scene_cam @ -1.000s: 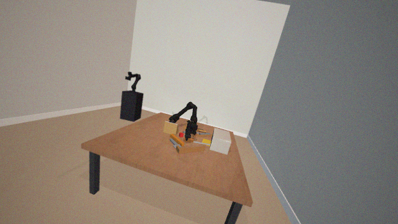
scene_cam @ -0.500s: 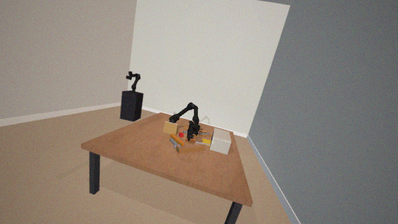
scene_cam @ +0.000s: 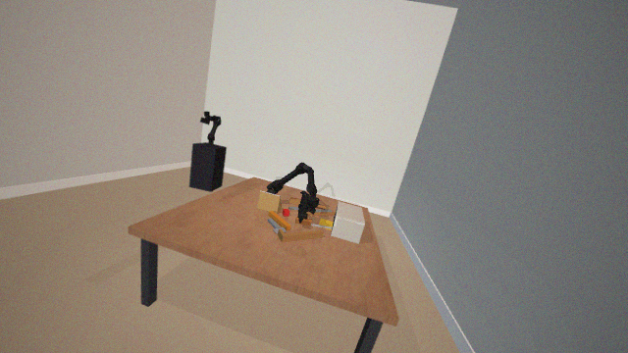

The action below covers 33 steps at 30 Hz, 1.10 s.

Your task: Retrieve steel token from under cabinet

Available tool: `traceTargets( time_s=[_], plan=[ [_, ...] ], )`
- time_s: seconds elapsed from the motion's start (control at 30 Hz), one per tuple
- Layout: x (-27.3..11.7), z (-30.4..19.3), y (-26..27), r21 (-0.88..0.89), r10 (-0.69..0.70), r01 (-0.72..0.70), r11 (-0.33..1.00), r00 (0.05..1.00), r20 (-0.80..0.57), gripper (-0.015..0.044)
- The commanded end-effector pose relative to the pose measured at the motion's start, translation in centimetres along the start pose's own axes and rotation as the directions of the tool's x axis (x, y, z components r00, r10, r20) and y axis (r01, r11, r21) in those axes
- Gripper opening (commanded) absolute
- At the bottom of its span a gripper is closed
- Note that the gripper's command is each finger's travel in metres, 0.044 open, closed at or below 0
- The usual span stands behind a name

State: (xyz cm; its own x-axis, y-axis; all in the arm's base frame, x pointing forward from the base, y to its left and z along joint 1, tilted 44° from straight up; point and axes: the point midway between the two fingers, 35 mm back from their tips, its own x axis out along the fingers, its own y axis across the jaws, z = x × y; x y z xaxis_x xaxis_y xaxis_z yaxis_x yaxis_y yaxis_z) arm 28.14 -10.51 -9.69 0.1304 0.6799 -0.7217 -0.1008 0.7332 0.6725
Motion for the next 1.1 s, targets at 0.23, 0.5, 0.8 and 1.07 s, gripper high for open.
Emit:
traceTargets(
  time_s=[0.23, 0.5, 0.8, 1.07],
  plan=[
    [0.0, 1.7, -0.1, -0.003, -0.002, 0.002, 1.000, 1.000, 0.004, 0.0000],
    [0.0, 2.7, -0.1, -0.004, -0.002, 0.002, 1.000, 1.000, 0.004, 0.0000],
    [-0.1, 3.8, -0.1, -0.004, -0.002, 0.002, 1.000, 1.000, 0.004, 0.0000],
    [-0.1, 4.7, -0.1, -0.004, -0.002, 0.002, 1.000, 1.000, 0.005, 0.0000]
  ],
)
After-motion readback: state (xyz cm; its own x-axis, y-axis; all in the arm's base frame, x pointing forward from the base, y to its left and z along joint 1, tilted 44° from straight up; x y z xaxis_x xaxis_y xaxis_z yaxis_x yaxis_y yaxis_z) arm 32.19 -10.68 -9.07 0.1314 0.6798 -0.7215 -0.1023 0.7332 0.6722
